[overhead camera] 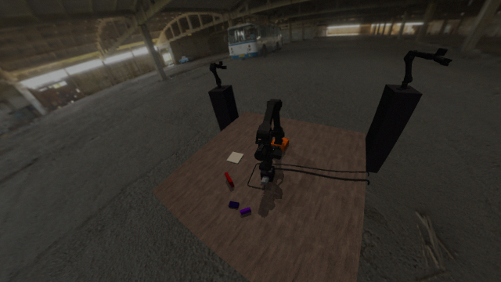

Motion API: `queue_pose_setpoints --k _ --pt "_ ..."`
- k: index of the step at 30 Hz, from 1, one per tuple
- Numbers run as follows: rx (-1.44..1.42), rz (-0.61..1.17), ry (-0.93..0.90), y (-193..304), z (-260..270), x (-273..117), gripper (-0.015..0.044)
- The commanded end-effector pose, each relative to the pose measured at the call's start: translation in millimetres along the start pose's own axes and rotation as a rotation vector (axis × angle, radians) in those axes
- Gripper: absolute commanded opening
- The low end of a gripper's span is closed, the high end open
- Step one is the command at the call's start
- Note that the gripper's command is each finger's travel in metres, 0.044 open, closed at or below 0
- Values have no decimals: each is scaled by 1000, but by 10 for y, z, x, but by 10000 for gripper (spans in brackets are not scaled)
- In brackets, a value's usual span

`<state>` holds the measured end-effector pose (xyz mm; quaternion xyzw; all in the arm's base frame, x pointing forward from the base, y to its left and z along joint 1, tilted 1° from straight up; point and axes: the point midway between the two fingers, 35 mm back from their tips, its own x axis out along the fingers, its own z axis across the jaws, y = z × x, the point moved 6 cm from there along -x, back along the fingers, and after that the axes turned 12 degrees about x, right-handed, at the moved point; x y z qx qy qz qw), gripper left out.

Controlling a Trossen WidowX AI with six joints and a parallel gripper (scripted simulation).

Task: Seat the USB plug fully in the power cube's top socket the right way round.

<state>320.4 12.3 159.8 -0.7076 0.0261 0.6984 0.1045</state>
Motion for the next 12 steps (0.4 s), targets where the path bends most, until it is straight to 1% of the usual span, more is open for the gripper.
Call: queue_pose_setpoints --k 1,12 --pt "0 -1 3 -4 -2 -46 95" --pt "0 -1 3 -14 0 -156 95"
